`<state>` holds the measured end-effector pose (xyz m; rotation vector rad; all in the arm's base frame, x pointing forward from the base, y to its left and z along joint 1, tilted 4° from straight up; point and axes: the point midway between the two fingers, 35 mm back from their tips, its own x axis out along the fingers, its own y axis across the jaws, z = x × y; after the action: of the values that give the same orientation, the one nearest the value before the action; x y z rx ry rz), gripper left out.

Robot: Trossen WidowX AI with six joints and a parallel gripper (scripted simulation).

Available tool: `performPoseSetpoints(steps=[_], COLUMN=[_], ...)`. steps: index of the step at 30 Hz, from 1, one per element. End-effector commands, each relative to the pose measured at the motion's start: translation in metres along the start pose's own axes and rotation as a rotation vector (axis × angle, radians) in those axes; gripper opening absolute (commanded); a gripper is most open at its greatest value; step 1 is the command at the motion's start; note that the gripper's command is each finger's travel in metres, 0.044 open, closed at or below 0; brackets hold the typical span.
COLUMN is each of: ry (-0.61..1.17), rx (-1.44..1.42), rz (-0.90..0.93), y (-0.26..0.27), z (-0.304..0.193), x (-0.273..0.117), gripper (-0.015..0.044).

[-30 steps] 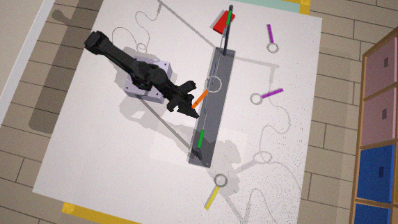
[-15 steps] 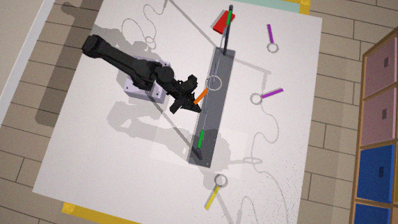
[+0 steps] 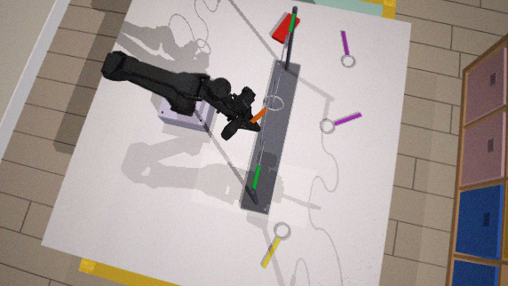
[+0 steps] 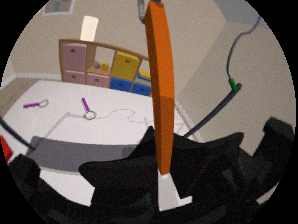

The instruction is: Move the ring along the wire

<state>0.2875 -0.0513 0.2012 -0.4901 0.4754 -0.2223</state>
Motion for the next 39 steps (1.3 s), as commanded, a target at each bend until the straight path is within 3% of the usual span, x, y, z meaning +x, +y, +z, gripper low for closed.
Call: performPoseSetpoints(steps=[1,39], ry=[0.009,0.044], rx=[0.064,0.36], rz=[0.034,0.207], y=[0.011,0.082], z=[0.0,0.019], x=[-0.002,-0.021], gripper=[-0.015,-0.015])
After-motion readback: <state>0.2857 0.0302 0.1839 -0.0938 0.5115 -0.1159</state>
